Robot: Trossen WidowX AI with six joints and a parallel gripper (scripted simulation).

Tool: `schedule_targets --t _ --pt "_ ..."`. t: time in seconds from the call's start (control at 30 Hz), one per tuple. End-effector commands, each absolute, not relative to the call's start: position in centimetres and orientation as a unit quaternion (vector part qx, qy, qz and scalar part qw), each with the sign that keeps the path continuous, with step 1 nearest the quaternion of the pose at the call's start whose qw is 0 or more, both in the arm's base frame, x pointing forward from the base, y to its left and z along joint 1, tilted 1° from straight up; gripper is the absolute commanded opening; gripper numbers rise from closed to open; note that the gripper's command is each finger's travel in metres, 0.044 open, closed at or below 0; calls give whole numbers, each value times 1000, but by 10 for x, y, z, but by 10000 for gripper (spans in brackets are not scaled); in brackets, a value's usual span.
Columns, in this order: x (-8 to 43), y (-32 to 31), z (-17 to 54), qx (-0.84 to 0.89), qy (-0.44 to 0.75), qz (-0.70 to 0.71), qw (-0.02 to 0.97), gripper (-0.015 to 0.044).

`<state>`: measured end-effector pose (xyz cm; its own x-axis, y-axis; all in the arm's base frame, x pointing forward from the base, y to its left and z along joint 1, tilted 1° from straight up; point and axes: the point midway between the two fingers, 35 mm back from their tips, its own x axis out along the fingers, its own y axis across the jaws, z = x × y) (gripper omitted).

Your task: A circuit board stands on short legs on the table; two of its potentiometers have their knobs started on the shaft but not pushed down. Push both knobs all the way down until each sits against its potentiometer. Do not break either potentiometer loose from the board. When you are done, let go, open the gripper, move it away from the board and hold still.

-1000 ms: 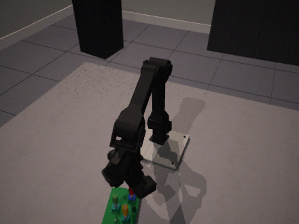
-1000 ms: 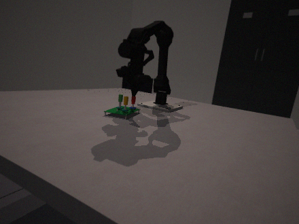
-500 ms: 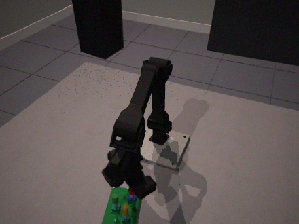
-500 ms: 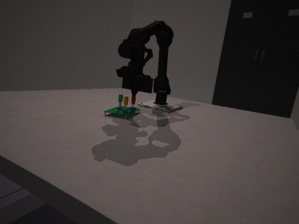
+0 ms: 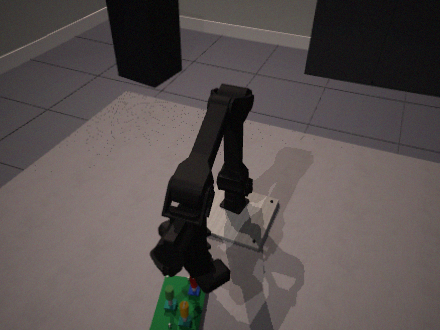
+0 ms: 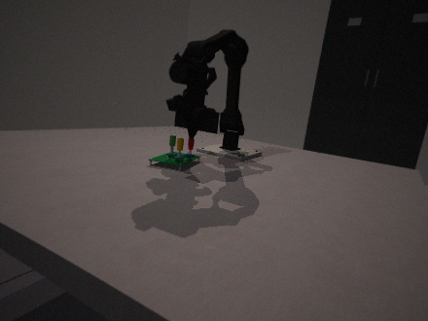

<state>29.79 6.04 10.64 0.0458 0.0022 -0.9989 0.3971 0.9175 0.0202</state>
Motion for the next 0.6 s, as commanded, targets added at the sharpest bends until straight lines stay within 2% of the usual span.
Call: schedule_targets --t 0.0,0.57 --pt "297 61 102 150 678 -140 706 0" --pt "298 61 98 150 678 -140 706 0"
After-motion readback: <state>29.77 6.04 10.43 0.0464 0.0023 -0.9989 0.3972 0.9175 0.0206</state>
